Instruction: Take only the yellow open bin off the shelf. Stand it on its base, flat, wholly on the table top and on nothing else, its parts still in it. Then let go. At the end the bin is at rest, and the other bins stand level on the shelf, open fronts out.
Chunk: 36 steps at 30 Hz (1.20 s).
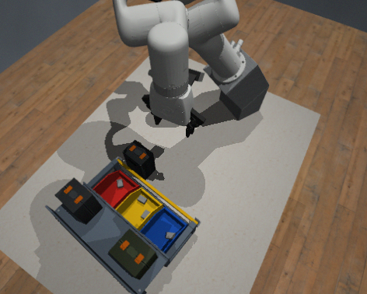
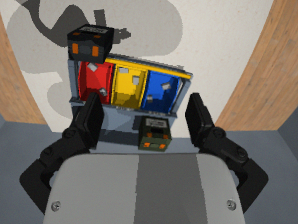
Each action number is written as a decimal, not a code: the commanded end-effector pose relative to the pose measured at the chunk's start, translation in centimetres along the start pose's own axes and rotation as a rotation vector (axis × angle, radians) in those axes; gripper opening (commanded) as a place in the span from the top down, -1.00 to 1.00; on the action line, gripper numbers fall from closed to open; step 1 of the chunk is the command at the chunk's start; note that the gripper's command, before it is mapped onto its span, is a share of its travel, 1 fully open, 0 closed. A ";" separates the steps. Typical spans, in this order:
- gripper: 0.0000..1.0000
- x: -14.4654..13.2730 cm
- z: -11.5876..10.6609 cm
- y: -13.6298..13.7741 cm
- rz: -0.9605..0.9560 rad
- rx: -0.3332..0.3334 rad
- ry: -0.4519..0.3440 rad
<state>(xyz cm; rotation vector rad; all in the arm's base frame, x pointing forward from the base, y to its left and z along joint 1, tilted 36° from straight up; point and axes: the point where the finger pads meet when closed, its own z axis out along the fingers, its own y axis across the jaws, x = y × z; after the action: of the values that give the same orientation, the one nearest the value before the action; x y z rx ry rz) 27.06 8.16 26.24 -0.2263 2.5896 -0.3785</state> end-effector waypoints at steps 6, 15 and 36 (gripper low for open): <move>-1.00 -0.1 -0.1 0.0 0.026 0.013 -0.016; -1.00 -0.1 -0.1 0.0 0.078 0.017 -0.037; -1.00 4.4 -2.0 -1.1 0.078 0.017 -0.037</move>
<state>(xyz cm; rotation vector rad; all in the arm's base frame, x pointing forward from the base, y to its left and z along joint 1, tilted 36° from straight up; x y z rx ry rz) 22.75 6.55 26.04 -0.1262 2.5560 -0.3597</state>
